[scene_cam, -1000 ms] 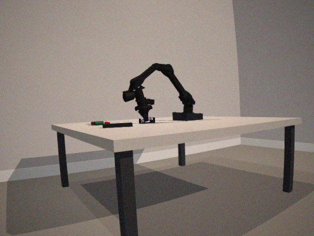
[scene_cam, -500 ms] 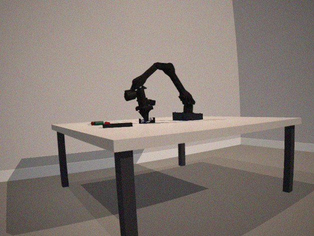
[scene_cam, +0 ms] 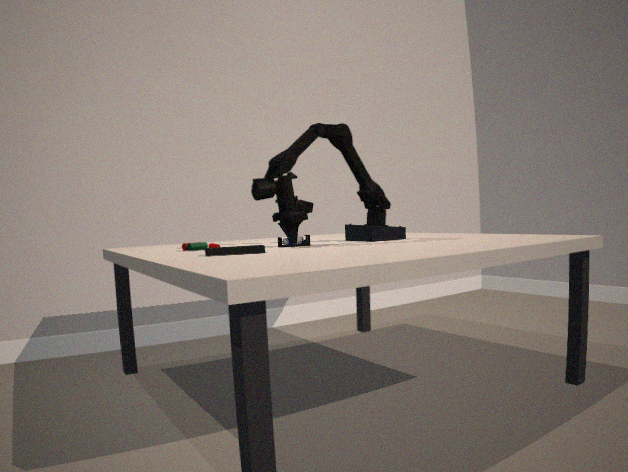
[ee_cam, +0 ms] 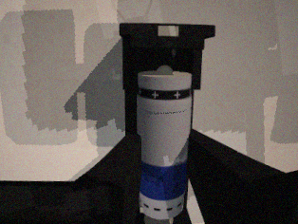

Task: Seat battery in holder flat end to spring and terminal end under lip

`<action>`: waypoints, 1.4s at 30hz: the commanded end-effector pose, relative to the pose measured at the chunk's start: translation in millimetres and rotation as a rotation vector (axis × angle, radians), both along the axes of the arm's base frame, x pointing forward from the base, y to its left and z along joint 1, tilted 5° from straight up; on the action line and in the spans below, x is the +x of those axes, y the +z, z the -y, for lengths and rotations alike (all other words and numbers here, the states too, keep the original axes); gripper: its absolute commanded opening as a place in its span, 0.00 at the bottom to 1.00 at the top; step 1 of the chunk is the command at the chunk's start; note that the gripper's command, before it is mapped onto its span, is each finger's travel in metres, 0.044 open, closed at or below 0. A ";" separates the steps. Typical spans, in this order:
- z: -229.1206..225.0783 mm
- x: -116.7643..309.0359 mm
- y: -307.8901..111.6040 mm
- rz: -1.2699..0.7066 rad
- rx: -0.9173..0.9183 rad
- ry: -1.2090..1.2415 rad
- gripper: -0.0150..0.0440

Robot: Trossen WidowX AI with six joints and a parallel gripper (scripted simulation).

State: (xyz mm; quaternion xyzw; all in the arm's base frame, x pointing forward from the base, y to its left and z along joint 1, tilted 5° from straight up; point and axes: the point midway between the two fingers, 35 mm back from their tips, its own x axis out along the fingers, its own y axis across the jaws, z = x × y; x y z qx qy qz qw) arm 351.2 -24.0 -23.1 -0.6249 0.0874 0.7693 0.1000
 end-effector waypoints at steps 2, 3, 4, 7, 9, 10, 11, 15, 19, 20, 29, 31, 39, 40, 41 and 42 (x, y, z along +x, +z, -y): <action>0.9 1.3 0.3 0.034 -0.012 -0.003 0.38; 0.9 1.0 0.2 0.038 -0.013 -0.003 0.38; 0.9 1.0 0.2 0.038 -0.013 -0.003 0.38; 0.6 0.1 0.1 0.038 -0.013 -0.003 0.38; 0.3 -1.1 0.1 0.039 -0.013 -0.004 0.38; 0.1 -1.7 0.1 0.039 -0.013 -0.004 0.38; 0.0 -2.3 0.1 0.040 -0.013 -0.004 0.38; -0.7 -5.0 0.0 0.040 -0.013 -0.004 0.38; -1.4 -7.7 -0.2 0.040 -0.012 -0.005 0.38; -1.5 -8.4 -0.2 0.040 -0.012 -0.005 0.38; -2.8 -13.6 -0.6 0.043 -0.011 -0.006 0.38; -2.9 -14.1 -0.7 0.044 -0.011 -0.006 0.38; -2.8 -14.0 -0.6 0.045 -0.010 -0.006 0.38; -2.8 -14.0 -0.6 0.045 -0.010 -0.006 0.38; -2.8 -14.0 -0.6 0.045 -0.010 -0.006 0.38; -2.8 -13.9 -0.6 0.045 -0.010 -0.006 0.38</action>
